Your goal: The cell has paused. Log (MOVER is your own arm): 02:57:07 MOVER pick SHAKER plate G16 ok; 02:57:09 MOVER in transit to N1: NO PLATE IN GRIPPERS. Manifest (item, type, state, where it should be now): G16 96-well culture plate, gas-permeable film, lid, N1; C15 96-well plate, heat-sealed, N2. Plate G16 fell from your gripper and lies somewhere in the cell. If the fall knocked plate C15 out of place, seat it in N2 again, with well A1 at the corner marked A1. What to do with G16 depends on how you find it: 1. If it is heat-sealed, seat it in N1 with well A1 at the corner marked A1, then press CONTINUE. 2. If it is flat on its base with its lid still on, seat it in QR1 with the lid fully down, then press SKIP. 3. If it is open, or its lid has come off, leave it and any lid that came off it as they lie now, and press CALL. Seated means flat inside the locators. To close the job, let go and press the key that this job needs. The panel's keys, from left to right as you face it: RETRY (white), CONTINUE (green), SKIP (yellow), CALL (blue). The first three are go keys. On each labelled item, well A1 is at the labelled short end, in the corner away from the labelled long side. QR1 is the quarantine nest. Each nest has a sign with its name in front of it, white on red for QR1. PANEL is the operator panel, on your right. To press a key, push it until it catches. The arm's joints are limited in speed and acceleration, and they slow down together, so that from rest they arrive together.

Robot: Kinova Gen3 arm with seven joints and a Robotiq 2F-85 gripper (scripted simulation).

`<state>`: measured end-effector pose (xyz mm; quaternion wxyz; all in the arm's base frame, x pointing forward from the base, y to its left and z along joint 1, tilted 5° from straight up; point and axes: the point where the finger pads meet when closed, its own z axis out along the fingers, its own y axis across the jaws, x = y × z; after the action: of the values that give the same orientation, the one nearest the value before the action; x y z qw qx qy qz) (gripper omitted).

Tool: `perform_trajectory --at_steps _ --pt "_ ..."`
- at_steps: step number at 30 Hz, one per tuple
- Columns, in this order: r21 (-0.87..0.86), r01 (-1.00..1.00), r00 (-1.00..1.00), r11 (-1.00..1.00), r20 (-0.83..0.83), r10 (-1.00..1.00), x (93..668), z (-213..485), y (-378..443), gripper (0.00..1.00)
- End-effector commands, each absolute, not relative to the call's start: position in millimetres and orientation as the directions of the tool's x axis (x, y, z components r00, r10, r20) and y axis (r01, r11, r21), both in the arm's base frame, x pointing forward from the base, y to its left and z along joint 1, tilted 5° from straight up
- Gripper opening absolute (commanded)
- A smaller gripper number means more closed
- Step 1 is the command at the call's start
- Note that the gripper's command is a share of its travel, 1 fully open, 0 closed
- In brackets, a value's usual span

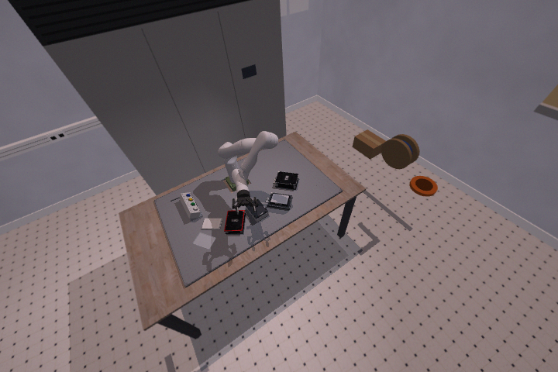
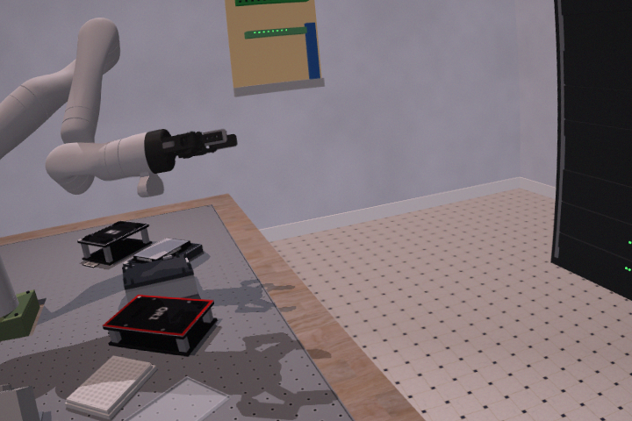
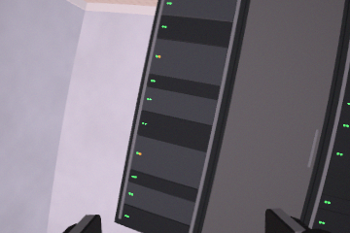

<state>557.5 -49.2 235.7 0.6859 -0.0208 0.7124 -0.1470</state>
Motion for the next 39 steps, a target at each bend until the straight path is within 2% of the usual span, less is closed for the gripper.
perform_trajectory --at_steps 1,17,39 --pt "-0.237 0.173 -0.056 0.956 -0.971 -0.231 557.5 236.5 -49.3 1.00" --pt "-0.237 0.173 -0.056 0.956 -0.971 -0.231 557.5 236.5 -49.3 1.00" --pt "-0.175 0.211 -0.224 0.962 -0.966 -0.126 533.7 217.6 -79.8 1.00"
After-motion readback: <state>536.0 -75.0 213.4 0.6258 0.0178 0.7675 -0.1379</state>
